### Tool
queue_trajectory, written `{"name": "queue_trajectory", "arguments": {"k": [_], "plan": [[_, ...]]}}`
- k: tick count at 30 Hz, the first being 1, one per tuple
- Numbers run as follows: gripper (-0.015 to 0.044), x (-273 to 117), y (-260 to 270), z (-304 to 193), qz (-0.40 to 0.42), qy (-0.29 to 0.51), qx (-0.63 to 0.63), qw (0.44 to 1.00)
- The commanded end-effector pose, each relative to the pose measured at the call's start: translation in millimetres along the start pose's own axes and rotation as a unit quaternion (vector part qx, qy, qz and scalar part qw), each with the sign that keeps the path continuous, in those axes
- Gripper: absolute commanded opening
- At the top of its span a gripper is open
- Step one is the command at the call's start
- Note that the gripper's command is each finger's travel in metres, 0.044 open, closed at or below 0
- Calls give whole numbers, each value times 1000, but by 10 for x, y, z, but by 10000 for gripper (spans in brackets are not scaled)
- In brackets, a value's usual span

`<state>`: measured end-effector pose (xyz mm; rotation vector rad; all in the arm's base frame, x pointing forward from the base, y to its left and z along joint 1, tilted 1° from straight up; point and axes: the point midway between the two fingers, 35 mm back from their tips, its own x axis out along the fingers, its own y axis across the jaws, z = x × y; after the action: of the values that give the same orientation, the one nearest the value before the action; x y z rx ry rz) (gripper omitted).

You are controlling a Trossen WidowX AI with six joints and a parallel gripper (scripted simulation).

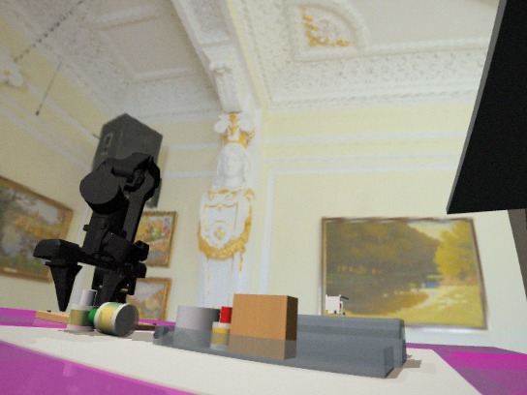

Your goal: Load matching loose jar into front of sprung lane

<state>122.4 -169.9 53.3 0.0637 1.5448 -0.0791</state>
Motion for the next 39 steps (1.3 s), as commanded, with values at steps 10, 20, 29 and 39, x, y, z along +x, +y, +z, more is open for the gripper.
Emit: {"name": "queue_trajectory", "arguments": {"k": [10,20,29,39], "plan": [[138,18,12,1,4,-1,2,1000],[0,-225,-88,16,-24,9,-7,1000],[0,-589,-80,51,-13,5,-3,1000],[0,-1019,-11,47,3,-1,2,1000]]}}
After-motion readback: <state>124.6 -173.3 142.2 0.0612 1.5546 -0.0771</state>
